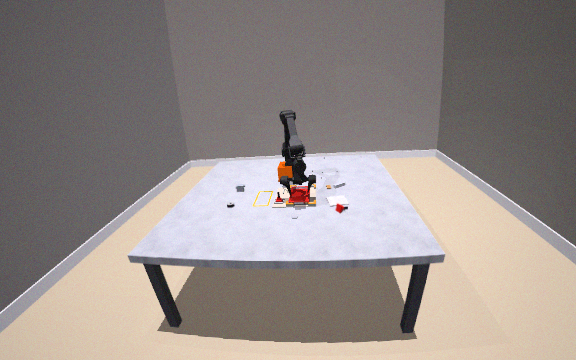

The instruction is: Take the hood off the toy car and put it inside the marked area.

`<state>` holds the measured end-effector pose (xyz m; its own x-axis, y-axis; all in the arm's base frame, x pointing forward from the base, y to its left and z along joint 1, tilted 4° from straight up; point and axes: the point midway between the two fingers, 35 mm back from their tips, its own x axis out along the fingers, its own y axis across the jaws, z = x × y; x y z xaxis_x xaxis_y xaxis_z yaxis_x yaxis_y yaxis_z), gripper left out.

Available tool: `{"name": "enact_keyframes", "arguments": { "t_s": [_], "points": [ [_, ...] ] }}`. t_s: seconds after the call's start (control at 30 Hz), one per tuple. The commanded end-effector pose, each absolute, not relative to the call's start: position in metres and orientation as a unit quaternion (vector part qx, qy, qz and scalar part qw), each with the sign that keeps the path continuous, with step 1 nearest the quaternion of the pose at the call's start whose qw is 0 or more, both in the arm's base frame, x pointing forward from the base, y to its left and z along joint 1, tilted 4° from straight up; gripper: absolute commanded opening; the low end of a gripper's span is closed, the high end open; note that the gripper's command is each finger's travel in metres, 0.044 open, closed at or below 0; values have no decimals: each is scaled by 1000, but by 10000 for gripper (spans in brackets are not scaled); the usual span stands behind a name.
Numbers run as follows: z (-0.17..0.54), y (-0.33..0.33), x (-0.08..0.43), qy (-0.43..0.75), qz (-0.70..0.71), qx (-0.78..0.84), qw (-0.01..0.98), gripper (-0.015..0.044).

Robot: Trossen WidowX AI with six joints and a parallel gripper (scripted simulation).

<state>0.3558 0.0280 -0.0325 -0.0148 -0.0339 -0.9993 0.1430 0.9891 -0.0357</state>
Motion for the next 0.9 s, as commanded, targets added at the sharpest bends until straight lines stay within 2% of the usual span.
{"name": "enact_keyframes", "arguments": {
  "t_s": [0.0,0.2,0.33,0.63,0.87],
  "points": [
    [-38,28,353,713,-60,37,697,440],
    [-38,28,353,713,-60,37,697,440],
    [-35,28,355,710,-63,38,700,335],
    [-35,28,355,710,-63,38,700,275],
    [-33,28,355,710,-63,38,700,91]
  ]
}}
